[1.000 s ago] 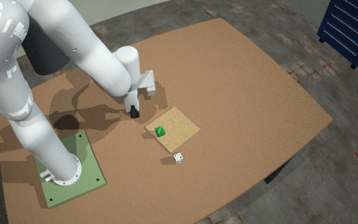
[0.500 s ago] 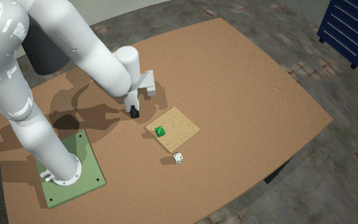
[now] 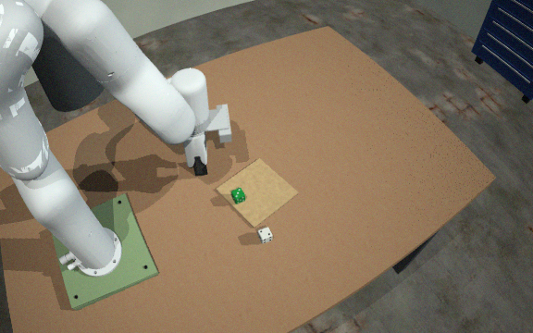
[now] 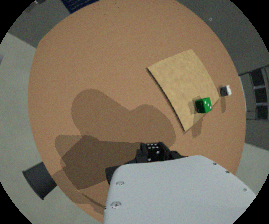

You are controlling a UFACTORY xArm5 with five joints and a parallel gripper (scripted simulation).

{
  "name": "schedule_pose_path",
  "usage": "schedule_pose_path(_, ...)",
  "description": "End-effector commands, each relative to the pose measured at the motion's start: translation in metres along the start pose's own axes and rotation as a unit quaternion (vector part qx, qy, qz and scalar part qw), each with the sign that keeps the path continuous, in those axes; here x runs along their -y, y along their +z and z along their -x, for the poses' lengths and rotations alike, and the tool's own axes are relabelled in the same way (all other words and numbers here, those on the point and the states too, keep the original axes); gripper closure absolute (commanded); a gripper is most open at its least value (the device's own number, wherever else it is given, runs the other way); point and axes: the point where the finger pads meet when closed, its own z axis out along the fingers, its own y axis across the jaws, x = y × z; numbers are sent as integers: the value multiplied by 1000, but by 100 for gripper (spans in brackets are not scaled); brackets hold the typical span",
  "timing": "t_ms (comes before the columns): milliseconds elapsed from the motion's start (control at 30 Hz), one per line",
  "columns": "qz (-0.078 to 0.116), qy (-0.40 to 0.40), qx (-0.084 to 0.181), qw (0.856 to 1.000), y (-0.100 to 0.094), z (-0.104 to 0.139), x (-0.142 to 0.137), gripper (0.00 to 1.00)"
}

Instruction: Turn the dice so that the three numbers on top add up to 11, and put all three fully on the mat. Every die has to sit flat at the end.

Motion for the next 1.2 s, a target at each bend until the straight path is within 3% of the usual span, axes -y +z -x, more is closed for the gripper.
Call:
schedule_pose_path(0, -1, 0, -1, 1000, -7, -1, 1, 79)
schedule_pose_path(233, -1, 0, -1, 1000, -50, 0, 2, 79)
schedule_pose_path(300, -1, 0, -1, 1000, -50, 0, 2, 79)
schedule_pose_path(567, -1, 0, -1, 1000, -97, 2, 4, 79)
schedule_pose_path(1033, -1, -3, -1, 1000, -101, -1, 3, 79)
schedule_pose_path(1167, -1, -49, -4, 999, -105, -41, -17, 79)
